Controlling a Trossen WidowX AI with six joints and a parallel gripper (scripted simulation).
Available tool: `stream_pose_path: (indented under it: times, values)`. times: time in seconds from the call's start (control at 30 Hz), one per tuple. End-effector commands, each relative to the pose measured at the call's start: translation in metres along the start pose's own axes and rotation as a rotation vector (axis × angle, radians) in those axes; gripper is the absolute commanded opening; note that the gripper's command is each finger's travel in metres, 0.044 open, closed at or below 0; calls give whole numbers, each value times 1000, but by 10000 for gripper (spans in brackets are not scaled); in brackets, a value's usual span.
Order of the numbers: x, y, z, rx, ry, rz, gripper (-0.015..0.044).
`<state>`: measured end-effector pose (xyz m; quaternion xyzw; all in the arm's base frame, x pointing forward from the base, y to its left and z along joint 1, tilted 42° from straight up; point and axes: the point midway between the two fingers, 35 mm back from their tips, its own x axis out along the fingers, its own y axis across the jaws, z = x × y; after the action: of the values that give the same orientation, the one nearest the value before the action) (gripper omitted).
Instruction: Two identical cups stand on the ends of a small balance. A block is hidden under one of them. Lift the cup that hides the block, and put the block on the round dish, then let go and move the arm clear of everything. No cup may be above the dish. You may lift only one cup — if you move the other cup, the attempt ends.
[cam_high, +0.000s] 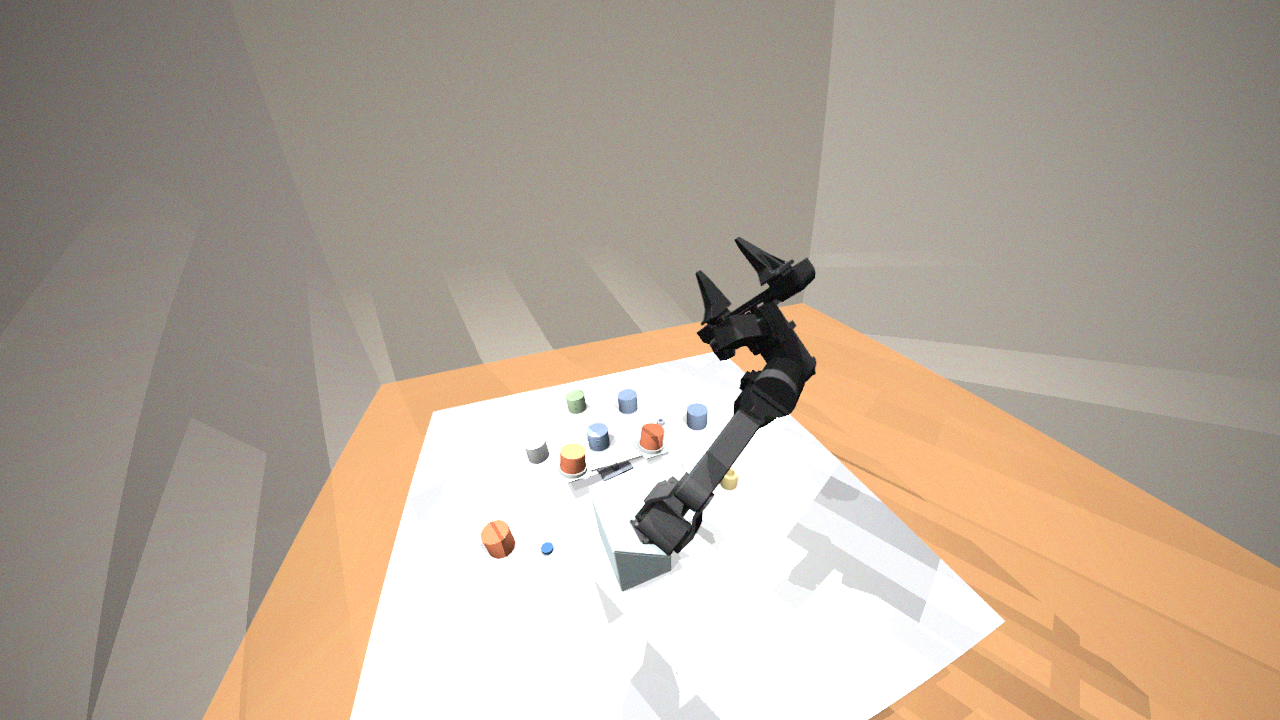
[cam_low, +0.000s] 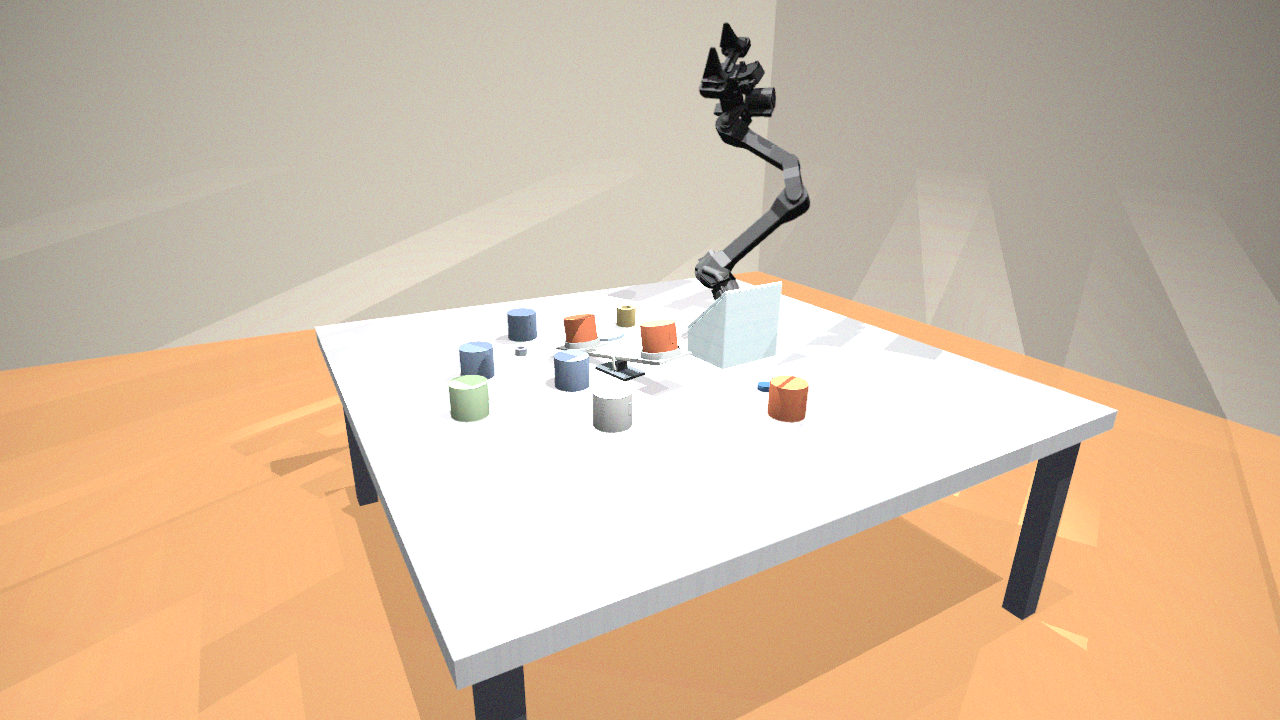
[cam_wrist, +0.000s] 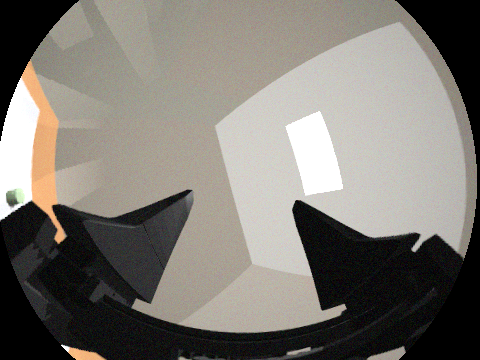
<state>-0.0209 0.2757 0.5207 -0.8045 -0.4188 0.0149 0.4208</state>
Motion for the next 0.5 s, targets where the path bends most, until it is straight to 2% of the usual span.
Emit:
stream_pose_path:
  times: [0.0,0.03,0.47]
  values:
    - [0,0,-1,5,0,-3,426]
    - [-2,-2,-3,19,2,-12,440]
    - [-33,-19,-67,402,39,-232,440]
